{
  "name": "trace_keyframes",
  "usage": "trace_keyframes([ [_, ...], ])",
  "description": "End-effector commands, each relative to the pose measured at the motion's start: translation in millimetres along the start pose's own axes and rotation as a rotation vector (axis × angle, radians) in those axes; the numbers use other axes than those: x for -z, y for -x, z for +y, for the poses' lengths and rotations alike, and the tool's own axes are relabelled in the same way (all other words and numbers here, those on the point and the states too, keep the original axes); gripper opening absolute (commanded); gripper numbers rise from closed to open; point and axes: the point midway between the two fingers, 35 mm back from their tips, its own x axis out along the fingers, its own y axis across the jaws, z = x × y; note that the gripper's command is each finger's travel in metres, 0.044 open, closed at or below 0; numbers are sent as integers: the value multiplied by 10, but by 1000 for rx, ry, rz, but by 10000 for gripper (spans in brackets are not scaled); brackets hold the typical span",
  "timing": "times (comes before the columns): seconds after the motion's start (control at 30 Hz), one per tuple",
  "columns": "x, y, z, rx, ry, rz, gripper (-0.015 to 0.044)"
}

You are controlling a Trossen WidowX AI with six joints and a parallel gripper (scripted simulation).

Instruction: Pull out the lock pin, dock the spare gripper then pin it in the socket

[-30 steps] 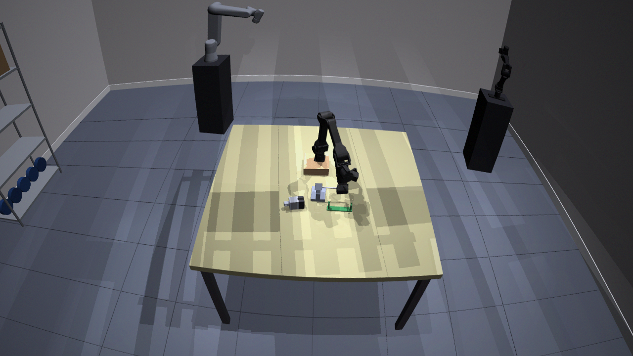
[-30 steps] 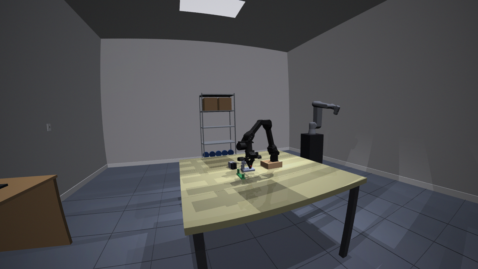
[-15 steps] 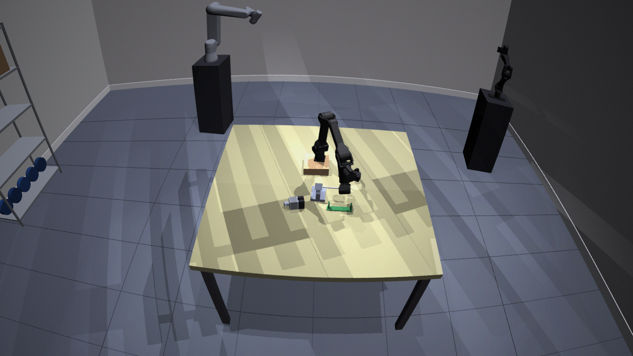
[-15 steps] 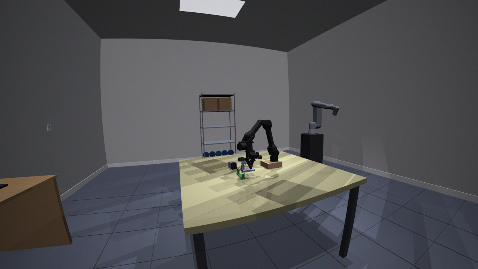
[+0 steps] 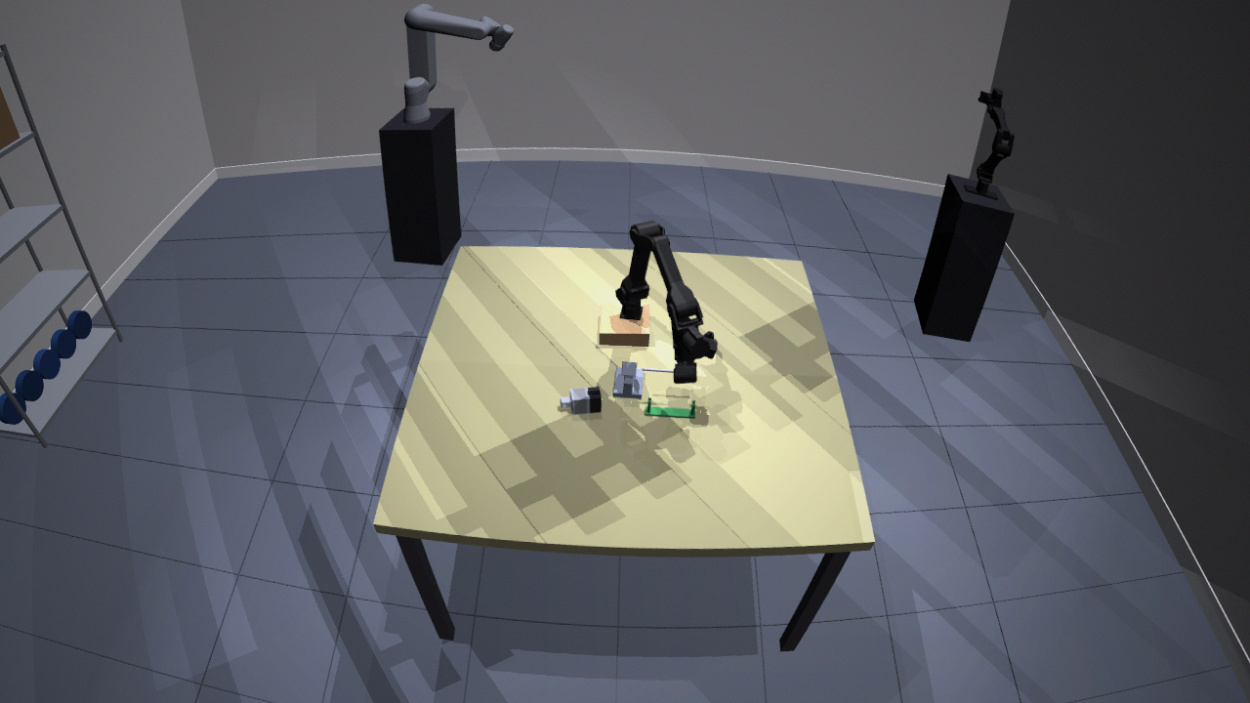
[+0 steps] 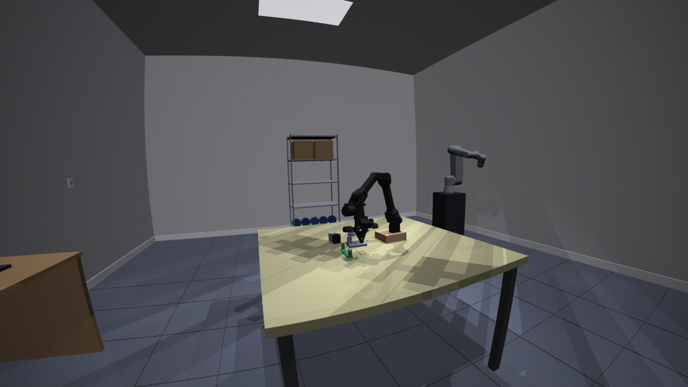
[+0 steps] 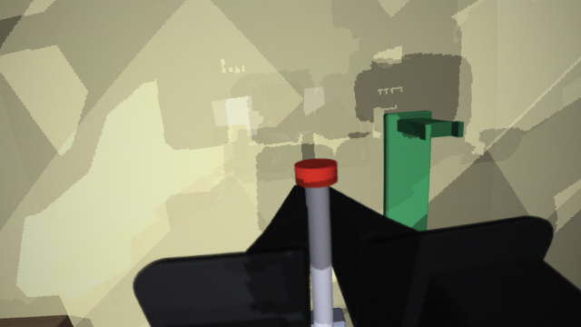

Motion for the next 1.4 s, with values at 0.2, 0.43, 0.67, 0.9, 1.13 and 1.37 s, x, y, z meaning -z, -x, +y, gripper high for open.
trace_keyframes([
  [0.2, -86, 15, -6, -1, -3, 5, 0],
  [0.43, -124, 31, -4, -3, -3, 5, 0],
  [0.67, -135, 154, 14, -11, 1, 5, 0],
  [0.9, -130, 185, 30, -24, 1, 12, 0],
  [1.13, -143, 188, 12, -24, 1, 12, 0],
  [1.37, -267, 211, -169, -22, 2, 11, 0],
])
